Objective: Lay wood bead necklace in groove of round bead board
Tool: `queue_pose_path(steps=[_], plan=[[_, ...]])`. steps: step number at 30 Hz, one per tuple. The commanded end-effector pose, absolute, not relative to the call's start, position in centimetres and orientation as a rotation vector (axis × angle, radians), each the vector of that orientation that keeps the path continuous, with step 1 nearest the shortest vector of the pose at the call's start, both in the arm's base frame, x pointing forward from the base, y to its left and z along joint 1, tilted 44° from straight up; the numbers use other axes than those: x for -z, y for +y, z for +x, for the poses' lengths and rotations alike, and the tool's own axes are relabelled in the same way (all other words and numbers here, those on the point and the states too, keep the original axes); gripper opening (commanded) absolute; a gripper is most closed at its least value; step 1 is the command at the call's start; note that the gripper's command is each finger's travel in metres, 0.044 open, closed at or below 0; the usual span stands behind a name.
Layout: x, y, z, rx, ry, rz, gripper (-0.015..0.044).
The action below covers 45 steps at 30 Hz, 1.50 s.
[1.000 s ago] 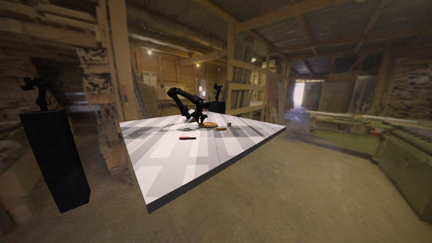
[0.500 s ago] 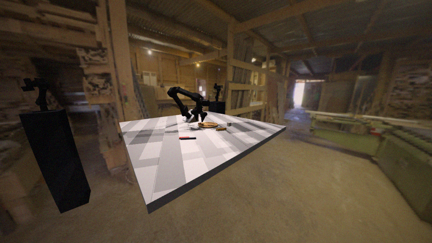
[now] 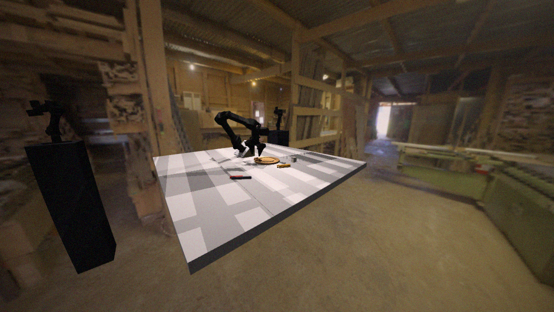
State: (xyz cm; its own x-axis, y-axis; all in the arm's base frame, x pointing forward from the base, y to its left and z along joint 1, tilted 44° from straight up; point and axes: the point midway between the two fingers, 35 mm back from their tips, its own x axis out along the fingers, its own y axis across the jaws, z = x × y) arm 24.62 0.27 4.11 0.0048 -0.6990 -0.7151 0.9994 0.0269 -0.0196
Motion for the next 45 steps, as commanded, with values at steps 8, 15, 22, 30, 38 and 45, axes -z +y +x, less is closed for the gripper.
queue_pose_path(steps=[8, 15, 22, 30, 38, 45], plan=[[-4.1, 0.3, 24.6, 1.465, 0.647, 0.603, 0.044], [-4.0, 1.0, 24.7, 1.254, 0.951, 0.242, 0.038], [-3.9, 1.9, 24.9, 0.837, 1.338, -0.328, 0.038], [-3.8, 2.3, 25.0, 0.664, 1.448, -0.528, 0.038], [-3.6, 2.0, 25.0, 0.664, 1.448, -0.528, 0.038], [-3.3, 1.9, 25.1, 0.663, 1.44, -0.524, 0.038]])
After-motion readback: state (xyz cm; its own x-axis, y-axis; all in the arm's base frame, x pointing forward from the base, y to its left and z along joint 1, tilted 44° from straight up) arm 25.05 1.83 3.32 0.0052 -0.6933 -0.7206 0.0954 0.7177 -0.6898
